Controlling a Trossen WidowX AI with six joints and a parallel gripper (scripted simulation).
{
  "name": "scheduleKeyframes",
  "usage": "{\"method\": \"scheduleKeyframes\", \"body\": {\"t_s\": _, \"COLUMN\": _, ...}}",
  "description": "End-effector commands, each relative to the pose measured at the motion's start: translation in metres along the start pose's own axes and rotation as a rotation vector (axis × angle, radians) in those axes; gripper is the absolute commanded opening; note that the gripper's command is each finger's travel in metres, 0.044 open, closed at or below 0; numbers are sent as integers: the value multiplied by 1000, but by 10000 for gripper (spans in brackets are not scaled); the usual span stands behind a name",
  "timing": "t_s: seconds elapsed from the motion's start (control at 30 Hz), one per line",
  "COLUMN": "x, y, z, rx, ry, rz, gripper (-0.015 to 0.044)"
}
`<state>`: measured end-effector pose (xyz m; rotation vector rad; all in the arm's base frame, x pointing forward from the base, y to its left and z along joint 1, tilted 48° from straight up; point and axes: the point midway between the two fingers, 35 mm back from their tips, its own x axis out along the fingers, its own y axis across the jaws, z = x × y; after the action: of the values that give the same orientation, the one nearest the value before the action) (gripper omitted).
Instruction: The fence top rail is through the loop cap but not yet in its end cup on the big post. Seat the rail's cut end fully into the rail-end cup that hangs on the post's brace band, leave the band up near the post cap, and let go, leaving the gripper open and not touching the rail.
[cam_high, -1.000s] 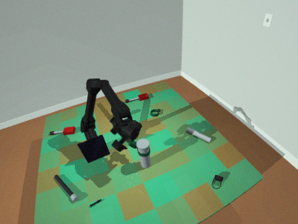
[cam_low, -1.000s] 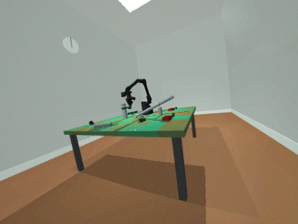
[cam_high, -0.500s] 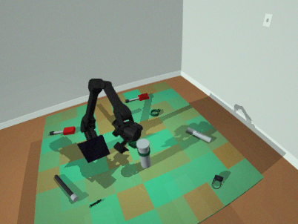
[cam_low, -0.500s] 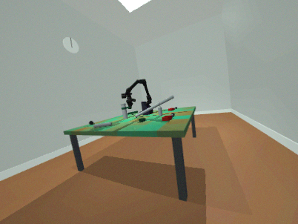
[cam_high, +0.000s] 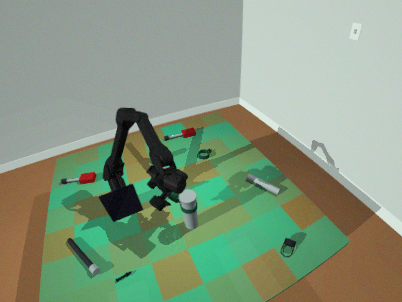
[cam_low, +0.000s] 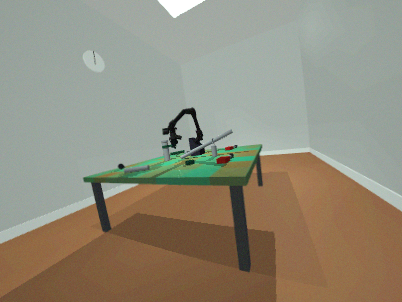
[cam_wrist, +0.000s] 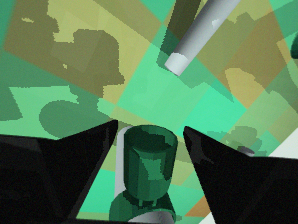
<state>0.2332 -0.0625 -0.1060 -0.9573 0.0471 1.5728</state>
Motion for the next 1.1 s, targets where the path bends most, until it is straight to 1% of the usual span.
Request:
{"method": "scheduleKeyframes", "body": {"t_s": 0.0, "x": 1, "y": 0, "z": 1, "rx": 7, "ry": -3, "rz": -3, "gripper": 256}}
{"method": "scheduleKeyframes", "body": {"t_s": 0.2, "x": 1, "y": 0, "z": 1, "rx": 7, "ry": -3, "rz": -3, "gripper": 99}}
{"method": "scheduleKeyframes", "body": {"t_s": 0.27, "x": 1, "y": 0, "z": 1, "rx": 7, "ry": -3, "rz": -3, "gripper": 85}}
{"method": "scheduleKeyframes", "body": {"t_s": 0.37, "x": 2, "y": -1, "z": 1, "rx": 22, "ry": 2, "rz": -3, "gripper": 7}}
{"method": "scheduleKeyframes", "body": {"t_s": 0.4, "x": 2, "y": -2, "z": 1, "rx": 31, "ry": 4, "rz": -3, "gripper": 0}}
{"method": "scheduleKeyframes", "body": {"t_s": 1.07, "x": 6, "y": -16, "z": -1, "rx": 182, "ry": 43, "rz": -3, "gripper": 0}}
